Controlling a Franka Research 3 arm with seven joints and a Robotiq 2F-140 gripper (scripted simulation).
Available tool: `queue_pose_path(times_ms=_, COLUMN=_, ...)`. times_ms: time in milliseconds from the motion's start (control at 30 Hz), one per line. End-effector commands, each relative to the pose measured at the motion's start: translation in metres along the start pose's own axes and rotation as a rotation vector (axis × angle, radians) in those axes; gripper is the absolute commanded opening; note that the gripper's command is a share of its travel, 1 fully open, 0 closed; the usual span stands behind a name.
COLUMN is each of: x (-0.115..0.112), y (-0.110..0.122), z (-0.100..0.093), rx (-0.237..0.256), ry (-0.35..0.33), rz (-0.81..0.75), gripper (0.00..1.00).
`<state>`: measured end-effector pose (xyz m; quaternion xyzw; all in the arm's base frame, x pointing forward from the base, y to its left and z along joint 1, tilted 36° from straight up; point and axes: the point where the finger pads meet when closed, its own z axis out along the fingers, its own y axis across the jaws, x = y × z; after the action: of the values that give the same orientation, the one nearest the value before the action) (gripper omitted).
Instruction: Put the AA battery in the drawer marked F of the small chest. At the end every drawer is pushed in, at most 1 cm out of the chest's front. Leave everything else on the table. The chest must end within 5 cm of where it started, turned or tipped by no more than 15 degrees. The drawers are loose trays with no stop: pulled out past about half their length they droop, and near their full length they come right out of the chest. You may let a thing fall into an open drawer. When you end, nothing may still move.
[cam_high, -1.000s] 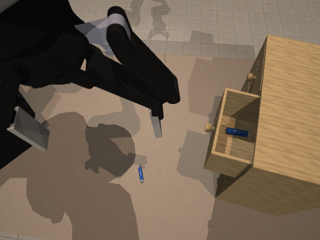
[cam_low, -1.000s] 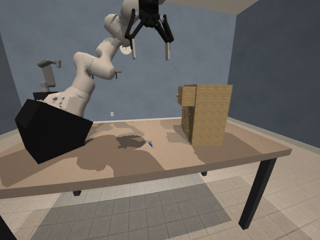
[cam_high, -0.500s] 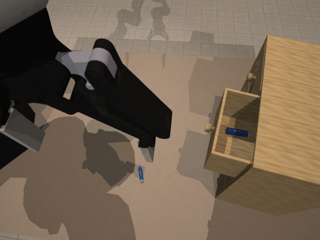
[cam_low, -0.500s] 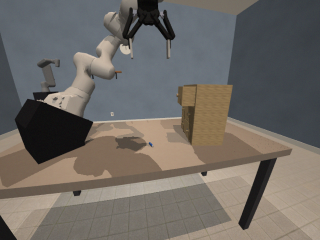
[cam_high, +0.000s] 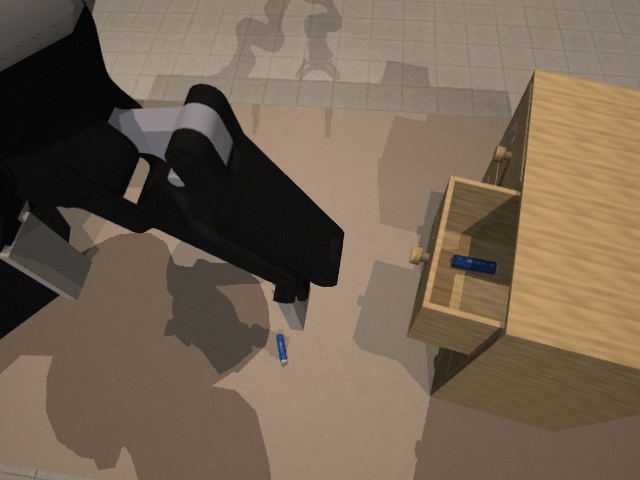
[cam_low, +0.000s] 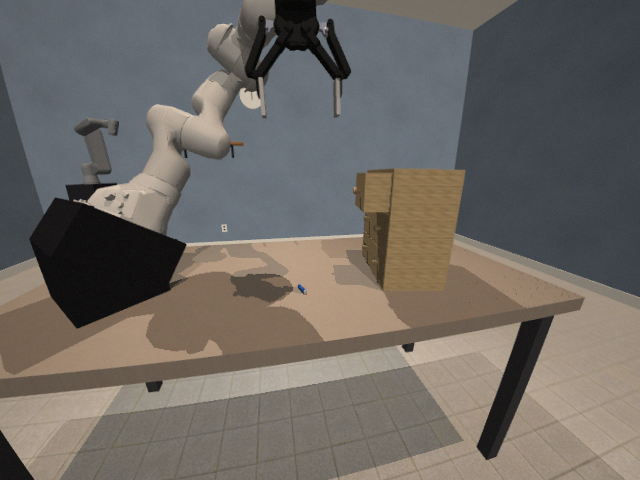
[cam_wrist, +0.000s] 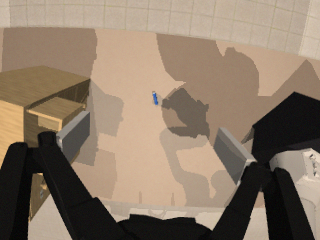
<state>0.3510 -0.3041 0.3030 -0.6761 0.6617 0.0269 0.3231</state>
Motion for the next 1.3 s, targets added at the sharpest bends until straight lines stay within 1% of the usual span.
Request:
queue_pose_path(times_ms=0, x=0.001, y=0.000, z=0.000, rx=-0.004, ry=0.002, rz=0.012, gripper=1.00)
queue_pose_path(times_ms=33, x=0.001, y=0.000, z=0.000, rx=-0.004, ry=0.002, rz=0.012, gripper=1.00)
queue_pose_path(times_ms=67, x=0.019, y=0.008, z=0.000, rx=-0.003, ry=0.003, rz=0.163, gripper=1.00)
queue_pose_path(times_ms=933, x=0.019, y=0.008, z=0.000, rx=-0.003, ry=0.003, rz=0.163, gripper=1.00)
queue_pose_path(times_ms=967, x=0.038, y=0.016, z=0.002, rx=-0.003, ry=0.005, rz=0.310, gripper=1.00)
queue_pose_path(times_ms=1267, x=0.038, y=0.016, z=0.002, rx=-0.003, ry=0.005, rz=0.310, gripper=1.00)
